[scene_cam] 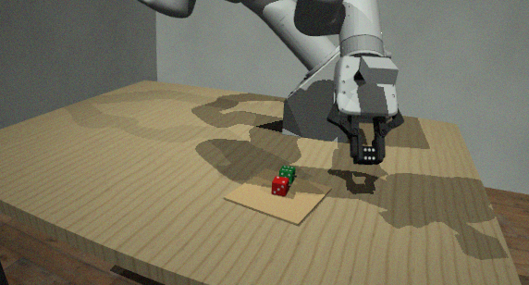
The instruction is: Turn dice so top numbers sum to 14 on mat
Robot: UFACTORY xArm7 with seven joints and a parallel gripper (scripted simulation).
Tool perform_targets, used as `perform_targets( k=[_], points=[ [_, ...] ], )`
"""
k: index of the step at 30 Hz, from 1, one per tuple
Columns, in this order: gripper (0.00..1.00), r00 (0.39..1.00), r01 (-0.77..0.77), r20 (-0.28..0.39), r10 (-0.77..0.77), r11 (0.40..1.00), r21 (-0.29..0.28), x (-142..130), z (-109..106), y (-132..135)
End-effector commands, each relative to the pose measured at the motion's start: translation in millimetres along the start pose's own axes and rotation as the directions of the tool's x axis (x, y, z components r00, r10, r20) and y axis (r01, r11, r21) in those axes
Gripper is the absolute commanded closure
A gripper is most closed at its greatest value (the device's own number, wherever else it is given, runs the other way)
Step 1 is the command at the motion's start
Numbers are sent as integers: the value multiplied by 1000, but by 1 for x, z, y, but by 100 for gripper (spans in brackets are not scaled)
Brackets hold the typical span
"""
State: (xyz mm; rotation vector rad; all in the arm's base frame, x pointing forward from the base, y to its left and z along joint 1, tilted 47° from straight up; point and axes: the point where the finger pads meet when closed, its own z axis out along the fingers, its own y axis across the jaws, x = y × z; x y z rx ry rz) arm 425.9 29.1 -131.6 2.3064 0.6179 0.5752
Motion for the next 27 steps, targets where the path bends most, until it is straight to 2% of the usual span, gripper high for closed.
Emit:
perform_targets(
  k=[1, 4, 5, 7, 10, 14, 18, 27],
  points=[
    [79, 984, -7, -177, 6, 1000, -3, 2, 0, 0],
    [79, 973, -7, -231, 5, 1000, -6, 1, 0, 1],
    [79, 963, -7, -268, 5, 1000, -7, 0, 0, 2],
    [79, 963, -7, -268, 5, 1000, -7, 0, 0, 2],
    [79, 934, -8, -358, 5, 1000, -5, -1, 0, 1],
    [79, 906, -8, -424, 5, 1000, -4, -2, -1, 1],
    [79, 896, -7, -445, 6, 1000, 0, -2, -2, 0],
    [79, 895, -7, -446, 7, 1000, 0, -3, 0, 0]
  ],
)
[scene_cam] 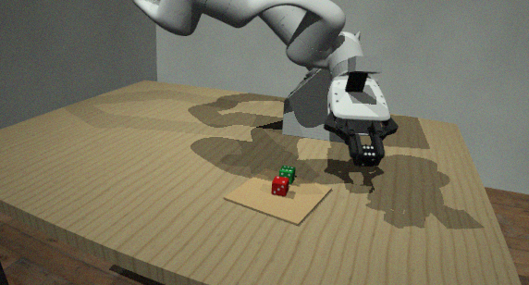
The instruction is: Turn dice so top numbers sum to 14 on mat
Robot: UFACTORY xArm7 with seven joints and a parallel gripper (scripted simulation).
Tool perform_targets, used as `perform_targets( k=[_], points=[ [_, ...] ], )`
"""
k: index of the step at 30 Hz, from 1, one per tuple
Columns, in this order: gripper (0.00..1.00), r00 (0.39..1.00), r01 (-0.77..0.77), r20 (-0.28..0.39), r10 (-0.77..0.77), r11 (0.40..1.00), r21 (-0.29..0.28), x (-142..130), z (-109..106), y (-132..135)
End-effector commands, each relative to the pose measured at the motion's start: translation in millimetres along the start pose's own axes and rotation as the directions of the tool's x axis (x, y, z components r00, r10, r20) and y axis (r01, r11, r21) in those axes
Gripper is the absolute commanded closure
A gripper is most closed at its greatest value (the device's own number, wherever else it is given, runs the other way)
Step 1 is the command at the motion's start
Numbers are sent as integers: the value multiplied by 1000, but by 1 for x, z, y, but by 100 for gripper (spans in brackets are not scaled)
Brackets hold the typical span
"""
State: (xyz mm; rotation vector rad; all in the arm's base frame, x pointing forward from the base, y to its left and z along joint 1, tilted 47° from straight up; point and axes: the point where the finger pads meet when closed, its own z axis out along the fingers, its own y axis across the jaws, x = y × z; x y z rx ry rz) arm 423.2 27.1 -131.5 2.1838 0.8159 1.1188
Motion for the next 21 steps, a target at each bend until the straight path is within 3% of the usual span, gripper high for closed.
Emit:
perform_targets(
  k=[1, 21],
  points=[
    [79, 1000, -1, -7, 1, 1000, 1, 0, 1, -1],
    [79, 1000, -1, -7, 1, 1000, 1, -48, 27, -1]
  ],
)
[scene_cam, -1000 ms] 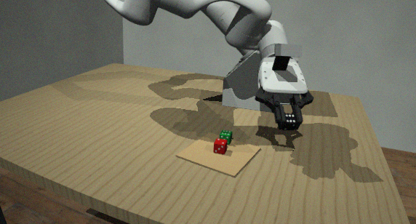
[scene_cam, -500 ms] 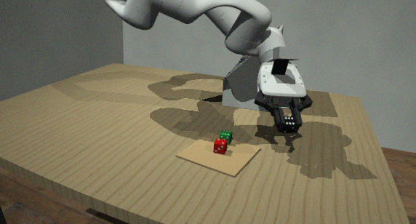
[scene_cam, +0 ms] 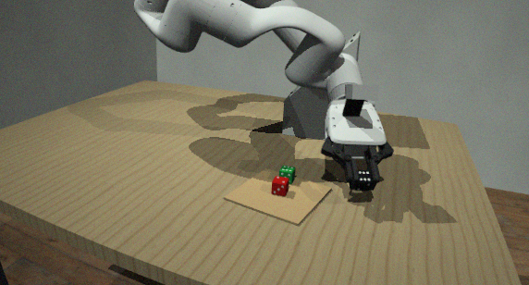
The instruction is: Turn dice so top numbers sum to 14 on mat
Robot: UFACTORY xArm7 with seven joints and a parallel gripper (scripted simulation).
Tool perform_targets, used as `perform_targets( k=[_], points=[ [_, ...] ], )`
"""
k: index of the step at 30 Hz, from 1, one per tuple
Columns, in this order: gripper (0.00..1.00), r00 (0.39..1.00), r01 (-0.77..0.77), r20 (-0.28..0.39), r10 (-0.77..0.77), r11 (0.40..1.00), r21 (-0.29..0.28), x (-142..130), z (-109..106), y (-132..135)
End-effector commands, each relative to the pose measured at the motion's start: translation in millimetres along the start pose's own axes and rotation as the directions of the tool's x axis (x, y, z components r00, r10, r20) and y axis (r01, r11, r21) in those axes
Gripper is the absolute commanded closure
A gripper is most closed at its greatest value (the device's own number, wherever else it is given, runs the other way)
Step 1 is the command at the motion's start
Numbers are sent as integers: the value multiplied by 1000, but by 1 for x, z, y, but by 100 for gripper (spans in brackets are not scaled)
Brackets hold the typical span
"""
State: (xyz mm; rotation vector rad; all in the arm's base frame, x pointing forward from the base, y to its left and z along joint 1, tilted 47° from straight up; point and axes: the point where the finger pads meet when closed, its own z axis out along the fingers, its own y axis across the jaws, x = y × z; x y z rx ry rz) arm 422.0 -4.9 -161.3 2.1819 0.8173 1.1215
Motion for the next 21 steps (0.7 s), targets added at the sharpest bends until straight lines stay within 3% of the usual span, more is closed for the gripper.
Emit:
perform_targets(
  k=[1, 21],
  points=[
    [79, 1000, -1, -4, 1, 1000, 1, -12, 8, -1],
    [79, 1000, -1, -4, 1, 1000, 1, -23, 14, -1]
  ],
)
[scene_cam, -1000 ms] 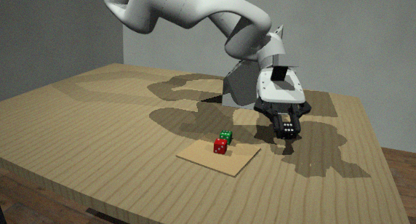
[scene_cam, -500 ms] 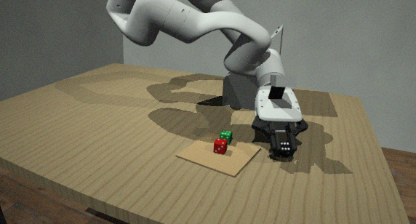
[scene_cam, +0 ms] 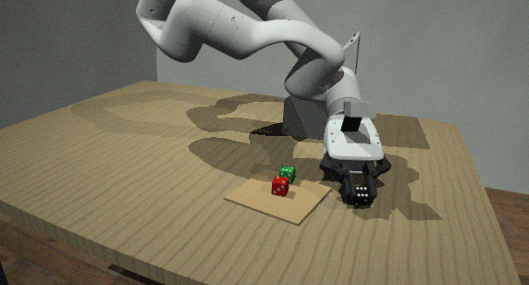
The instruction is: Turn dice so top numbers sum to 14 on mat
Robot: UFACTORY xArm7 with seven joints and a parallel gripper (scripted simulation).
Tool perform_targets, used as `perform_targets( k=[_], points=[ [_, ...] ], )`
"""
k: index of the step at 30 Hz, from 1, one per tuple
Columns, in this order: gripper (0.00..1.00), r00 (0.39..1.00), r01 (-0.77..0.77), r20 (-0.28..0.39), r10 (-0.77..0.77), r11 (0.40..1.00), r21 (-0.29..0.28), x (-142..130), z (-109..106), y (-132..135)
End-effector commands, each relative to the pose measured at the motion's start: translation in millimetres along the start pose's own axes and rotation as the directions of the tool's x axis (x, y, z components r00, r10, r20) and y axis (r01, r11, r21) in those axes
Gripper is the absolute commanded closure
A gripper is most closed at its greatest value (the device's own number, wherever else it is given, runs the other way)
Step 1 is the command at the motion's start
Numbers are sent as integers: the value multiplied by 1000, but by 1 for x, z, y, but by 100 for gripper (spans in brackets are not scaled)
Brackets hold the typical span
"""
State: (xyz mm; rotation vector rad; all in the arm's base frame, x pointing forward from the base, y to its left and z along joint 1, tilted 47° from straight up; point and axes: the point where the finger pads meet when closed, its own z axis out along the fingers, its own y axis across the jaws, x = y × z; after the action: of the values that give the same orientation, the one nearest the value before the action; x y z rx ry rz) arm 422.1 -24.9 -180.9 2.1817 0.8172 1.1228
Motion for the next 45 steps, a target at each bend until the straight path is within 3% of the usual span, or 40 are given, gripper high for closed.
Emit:
perform_targets(
  k=[1, 45],
  points=[
    [79, 1000, -1, -3, 1, 1000, 1, 2, 0, -1],
    [79, 1000, -1, -3, 1, 1000, 1, -4, 3, -1]
  ],
)
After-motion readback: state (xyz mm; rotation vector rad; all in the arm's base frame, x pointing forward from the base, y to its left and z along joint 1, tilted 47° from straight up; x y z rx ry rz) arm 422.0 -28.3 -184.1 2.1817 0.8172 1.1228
